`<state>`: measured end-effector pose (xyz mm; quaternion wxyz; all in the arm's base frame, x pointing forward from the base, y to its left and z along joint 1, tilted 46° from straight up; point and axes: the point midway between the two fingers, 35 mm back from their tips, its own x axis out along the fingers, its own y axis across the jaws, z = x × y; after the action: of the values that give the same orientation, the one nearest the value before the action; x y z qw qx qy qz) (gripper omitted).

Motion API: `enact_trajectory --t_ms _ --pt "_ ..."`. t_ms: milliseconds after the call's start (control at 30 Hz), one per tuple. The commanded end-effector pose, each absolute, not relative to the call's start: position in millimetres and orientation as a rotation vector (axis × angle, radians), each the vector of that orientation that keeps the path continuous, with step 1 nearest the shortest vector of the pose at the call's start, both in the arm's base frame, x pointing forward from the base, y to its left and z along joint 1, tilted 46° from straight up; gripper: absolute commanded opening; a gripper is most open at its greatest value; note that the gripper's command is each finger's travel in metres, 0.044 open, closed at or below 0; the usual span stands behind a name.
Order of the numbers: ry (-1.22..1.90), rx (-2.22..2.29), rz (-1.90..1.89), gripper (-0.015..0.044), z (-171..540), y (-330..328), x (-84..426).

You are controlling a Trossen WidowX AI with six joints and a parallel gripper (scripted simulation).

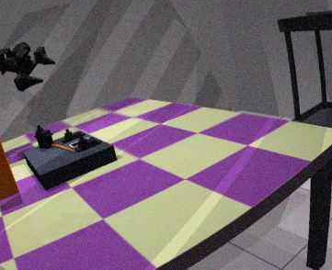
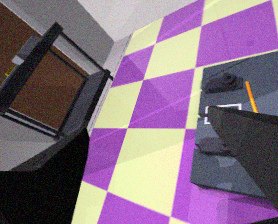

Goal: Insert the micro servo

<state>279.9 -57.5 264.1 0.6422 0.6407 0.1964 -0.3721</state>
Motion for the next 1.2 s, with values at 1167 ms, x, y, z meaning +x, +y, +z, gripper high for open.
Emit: enact_trajectory --t_ms 1167 --pt "1.698 1.434 -0.344 0.0440 115.7 -15.1 224.1"
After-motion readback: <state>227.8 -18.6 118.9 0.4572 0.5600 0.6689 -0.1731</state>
